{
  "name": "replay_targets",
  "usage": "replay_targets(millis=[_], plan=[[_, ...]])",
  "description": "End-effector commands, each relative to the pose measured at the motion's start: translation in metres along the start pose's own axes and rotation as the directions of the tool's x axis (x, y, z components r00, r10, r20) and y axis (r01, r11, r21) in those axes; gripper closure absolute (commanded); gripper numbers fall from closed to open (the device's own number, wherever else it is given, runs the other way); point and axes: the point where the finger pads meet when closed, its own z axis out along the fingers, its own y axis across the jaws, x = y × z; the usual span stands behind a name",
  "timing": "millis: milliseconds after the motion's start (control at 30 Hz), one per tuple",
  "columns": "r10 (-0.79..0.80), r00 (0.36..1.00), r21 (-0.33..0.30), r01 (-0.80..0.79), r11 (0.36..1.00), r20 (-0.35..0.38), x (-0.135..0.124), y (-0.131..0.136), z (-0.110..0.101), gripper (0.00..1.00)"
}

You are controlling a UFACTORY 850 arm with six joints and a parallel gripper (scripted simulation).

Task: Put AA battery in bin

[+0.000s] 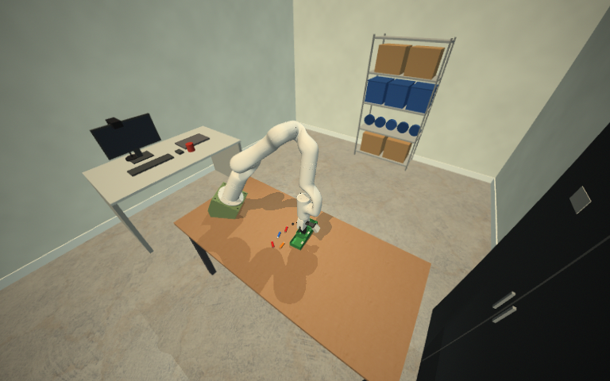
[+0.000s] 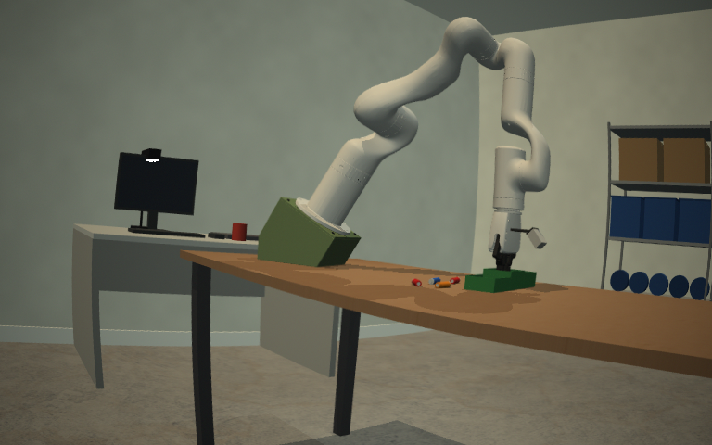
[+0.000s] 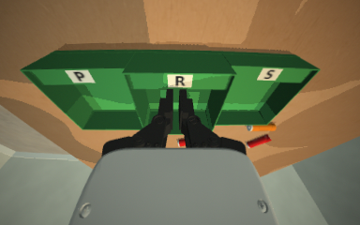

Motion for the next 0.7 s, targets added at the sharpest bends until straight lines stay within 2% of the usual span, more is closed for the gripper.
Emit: replay_targets(millis=[0,200,667], plan=[[0.0,1.0,0.0,0.0,1.0,-0.002,0.001,0.0,0.0,0.93],[0.0,1.0,0.0,0.0,1.0,-0.002,0.001,0.0,0.0,0.93],[0.0,1.0,0.0,0.0,1.0,-0.002,0.001,0.0,-0.016,0.93]])
